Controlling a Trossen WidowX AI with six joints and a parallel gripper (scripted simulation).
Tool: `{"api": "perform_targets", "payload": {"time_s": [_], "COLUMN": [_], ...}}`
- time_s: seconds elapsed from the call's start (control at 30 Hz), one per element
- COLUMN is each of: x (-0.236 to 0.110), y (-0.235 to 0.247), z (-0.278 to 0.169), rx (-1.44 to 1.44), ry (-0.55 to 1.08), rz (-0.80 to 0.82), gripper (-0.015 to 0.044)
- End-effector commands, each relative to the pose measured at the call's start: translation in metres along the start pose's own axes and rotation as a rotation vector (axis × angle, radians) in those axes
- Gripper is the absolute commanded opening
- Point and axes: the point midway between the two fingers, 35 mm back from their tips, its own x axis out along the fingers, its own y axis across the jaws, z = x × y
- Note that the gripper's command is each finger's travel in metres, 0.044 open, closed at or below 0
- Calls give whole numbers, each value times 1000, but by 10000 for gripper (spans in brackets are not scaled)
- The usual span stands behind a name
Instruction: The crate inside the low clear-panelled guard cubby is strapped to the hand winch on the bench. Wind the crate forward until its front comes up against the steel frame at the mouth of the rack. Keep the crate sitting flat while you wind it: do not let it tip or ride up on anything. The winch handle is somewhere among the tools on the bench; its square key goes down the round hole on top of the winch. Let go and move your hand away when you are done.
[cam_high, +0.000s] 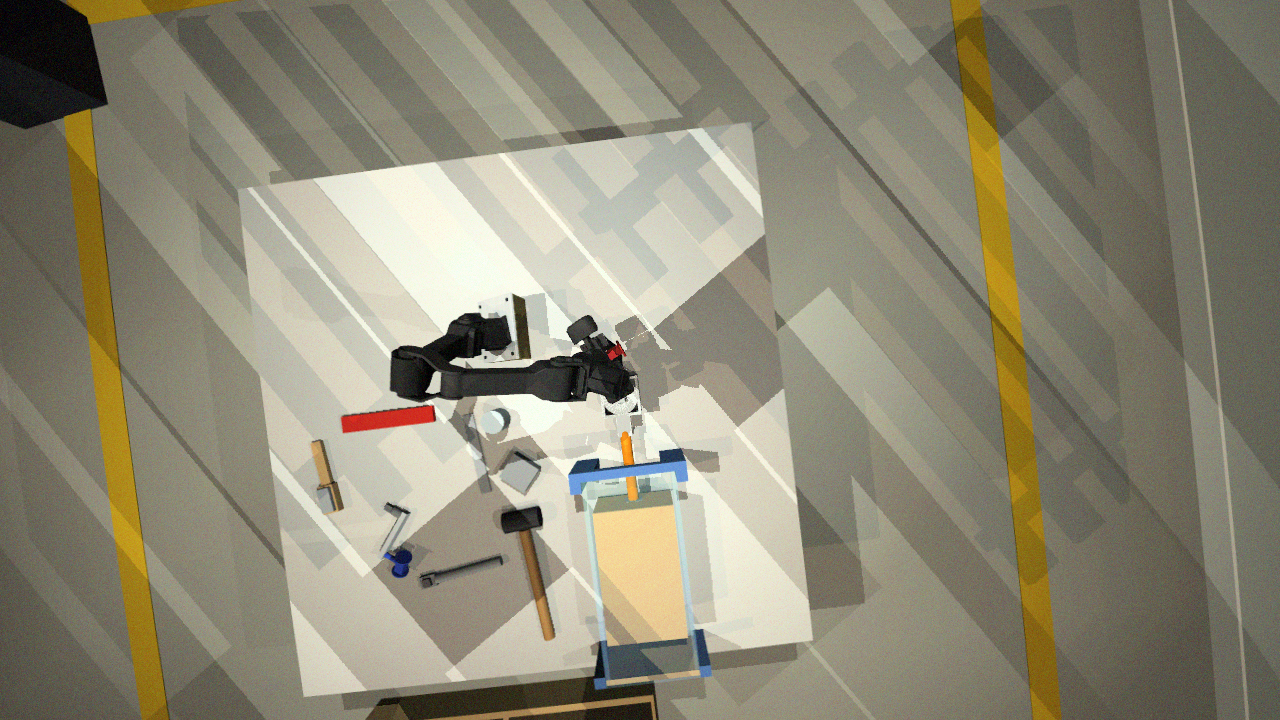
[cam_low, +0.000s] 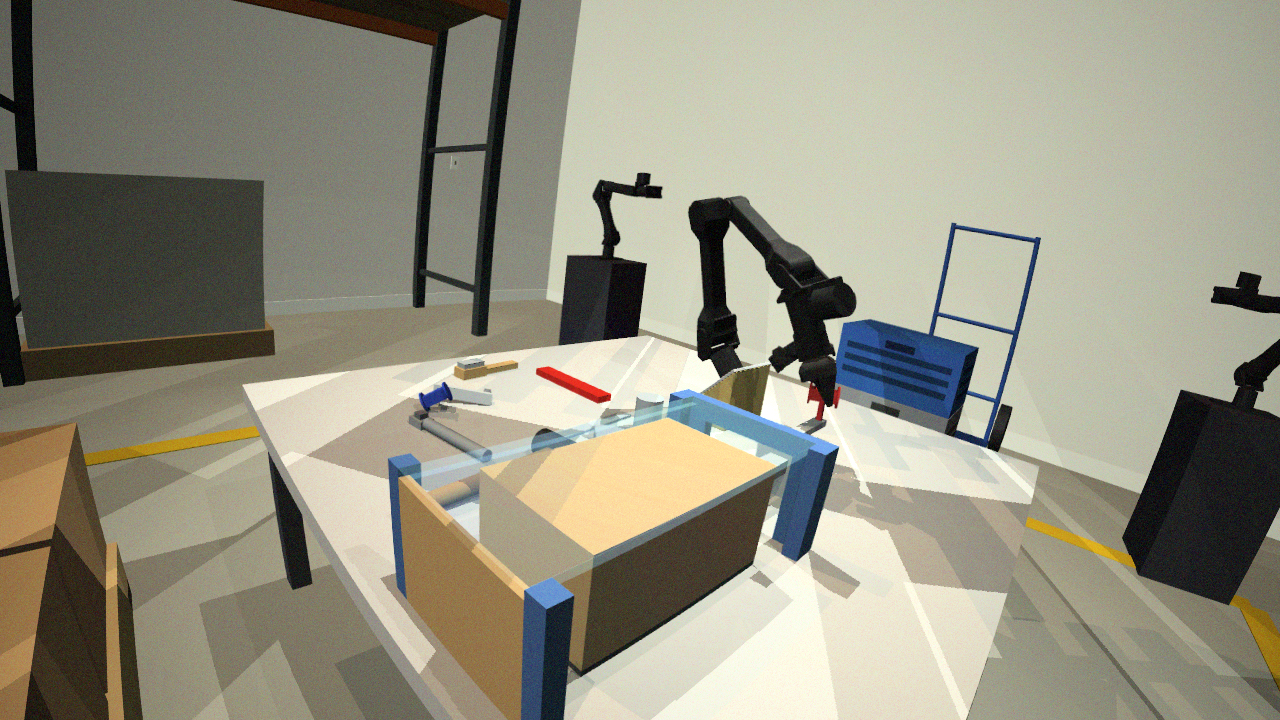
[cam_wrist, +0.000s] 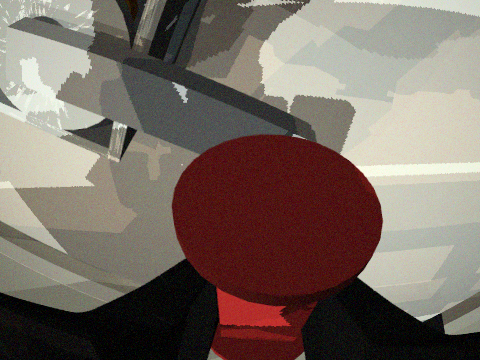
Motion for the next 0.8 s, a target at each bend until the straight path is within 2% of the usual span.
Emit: {"api": "perform_targets", "payload": {"time_s": [0.0, 0.77], "x": [-5, -21], "y": [-5, -4], "z": [20, 52], "rx": [6, 6], "ry": [-30, -33], "rz": [-6, -6], "gripper": [0, 0]}}
